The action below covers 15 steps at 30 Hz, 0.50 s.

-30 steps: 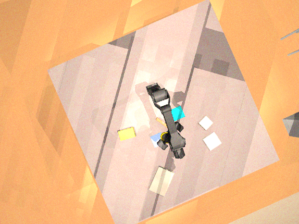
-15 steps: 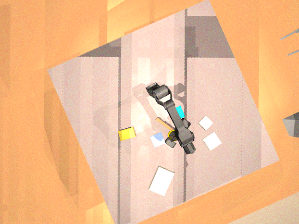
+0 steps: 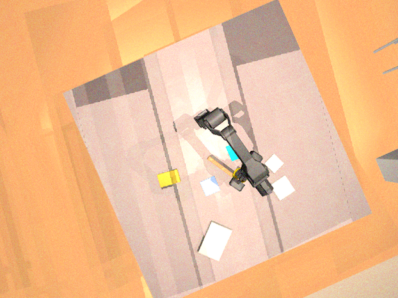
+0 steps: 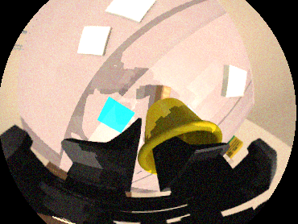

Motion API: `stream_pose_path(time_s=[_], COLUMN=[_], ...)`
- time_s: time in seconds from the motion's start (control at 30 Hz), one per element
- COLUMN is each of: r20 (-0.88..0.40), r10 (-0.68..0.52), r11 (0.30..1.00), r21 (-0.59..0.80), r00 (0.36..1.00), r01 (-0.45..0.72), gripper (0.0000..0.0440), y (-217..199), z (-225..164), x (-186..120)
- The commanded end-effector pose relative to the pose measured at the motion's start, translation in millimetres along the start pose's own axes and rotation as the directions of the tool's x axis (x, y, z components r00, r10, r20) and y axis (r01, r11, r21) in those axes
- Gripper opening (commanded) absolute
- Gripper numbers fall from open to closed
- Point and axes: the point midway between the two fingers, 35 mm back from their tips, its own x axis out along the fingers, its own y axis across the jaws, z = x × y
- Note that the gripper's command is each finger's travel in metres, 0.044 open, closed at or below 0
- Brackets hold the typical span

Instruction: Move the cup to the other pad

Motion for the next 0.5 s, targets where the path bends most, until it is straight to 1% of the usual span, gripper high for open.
stream_pose_path(time_s=[0.0,0.47], r20=[0.005,0.022], r10=[-0.001,-0.002], r11=[1.000,1.000], r21=[-0.001,-0.003], r00=[1.000,1.000], r01=[0.001,0.002], gripper=[0.0000,0.0000], y=[12,50], z=[0,-1], x=[1,6])
